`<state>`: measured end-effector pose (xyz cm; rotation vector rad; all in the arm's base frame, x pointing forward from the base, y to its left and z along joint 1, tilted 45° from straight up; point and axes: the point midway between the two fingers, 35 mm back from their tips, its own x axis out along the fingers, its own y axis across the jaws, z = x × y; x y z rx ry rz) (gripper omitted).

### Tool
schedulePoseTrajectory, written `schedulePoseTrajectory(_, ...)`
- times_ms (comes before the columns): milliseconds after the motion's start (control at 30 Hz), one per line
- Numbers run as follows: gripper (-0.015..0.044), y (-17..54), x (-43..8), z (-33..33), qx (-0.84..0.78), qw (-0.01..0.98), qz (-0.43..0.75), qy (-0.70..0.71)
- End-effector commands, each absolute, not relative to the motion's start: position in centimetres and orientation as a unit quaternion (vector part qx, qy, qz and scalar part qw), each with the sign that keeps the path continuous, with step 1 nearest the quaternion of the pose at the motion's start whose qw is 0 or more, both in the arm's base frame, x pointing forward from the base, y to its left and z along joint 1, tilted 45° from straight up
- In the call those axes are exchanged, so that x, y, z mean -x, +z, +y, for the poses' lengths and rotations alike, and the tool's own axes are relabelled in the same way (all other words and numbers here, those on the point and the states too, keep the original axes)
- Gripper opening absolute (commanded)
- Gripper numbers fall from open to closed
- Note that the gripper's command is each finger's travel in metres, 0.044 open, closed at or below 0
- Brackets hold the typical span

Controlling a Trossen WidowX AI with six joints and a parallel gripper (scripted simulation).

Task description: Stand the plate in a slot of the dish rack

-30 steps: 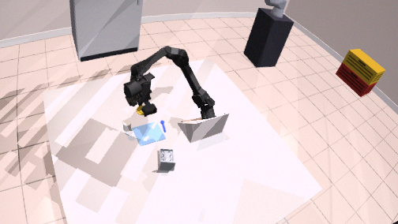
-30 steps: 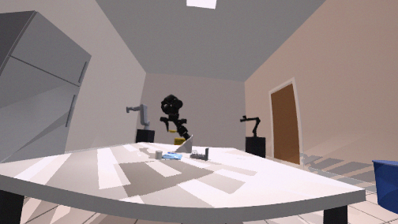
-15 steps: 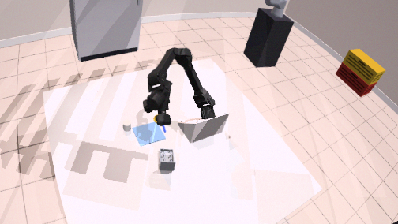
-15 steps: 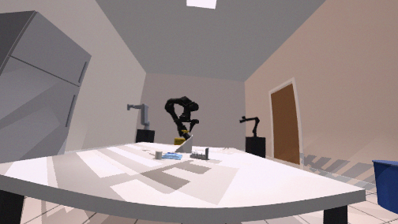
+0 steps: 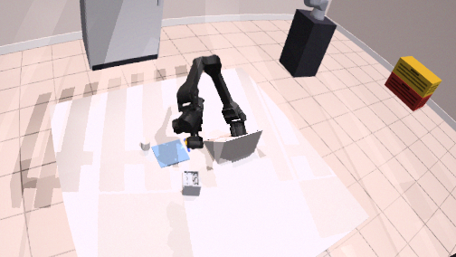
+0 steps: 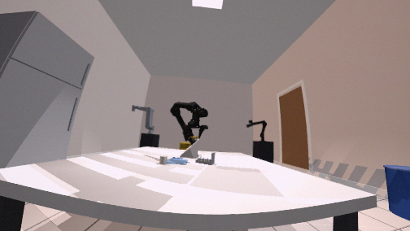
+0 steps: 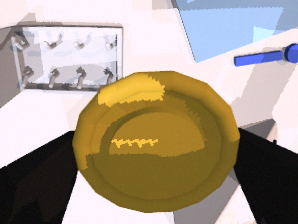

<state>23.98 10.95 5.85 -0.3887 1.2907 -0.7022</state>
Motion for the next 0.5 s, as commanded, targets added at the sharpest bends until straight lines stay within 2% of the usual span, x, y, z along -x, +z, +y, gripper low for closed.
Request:
schedulePoseTrajectory(0, 0.0000, 4.8, -23.7, 10.1, 0.180, 0.704, 0.621, -0.295)
schedulePoseTrajectory(467, 0.0000, 1.5, -23.3, 8.2, 0.184, 0.646, 0.722, -0.164)
